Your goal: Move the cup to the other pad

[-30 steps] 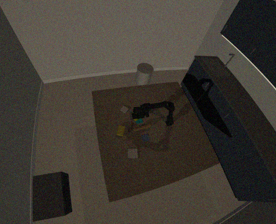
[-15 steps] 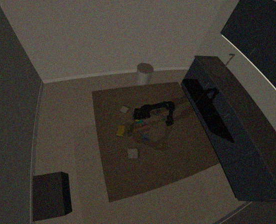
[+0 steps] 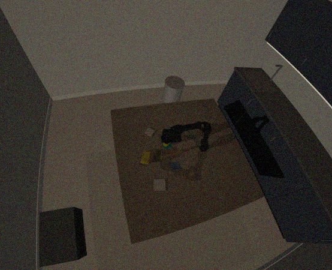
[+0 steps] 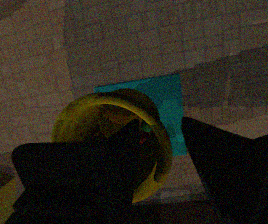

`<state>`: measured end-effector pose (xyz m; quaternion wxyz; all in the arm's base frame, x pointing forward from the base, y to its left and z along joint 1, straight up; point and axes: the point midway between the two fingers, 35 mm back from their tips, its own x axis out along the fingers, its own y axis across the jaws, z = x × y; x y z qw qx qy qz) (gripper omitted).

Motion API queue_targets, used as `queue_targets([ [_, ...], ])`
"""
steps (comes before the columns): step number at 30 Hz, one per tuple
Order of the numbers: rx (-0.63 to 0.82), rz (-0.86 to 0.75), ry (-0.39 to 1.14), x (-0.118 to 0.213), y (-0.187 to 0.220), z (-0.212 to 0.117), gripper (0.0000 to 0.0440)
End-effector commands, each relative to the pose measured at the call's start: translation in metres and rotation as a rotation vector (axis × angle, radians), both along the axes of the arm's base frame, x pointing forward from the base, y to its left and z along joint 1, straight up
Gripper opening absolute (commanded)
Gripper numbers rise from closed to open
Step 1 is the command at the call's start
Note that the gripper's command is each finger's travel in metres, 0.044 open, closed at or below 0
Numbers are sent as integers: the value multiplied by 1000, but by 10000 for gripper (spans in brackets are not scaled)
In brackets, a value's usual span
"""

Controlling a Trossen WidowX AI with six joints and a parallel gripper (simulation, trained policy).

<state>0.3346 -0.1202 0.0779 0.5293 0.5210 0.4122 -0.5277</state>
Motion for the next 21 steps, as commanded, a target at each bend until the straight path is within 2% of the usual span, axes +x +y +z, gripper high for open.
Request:
queue_targets([
  [1, 10, -6, -33, 0, 1, 7, 171],
  [18, 39, -54, -131, -16, 0, 48, 228],
  [21, 38, -65, -154, -18, -1, 58, 258],
])
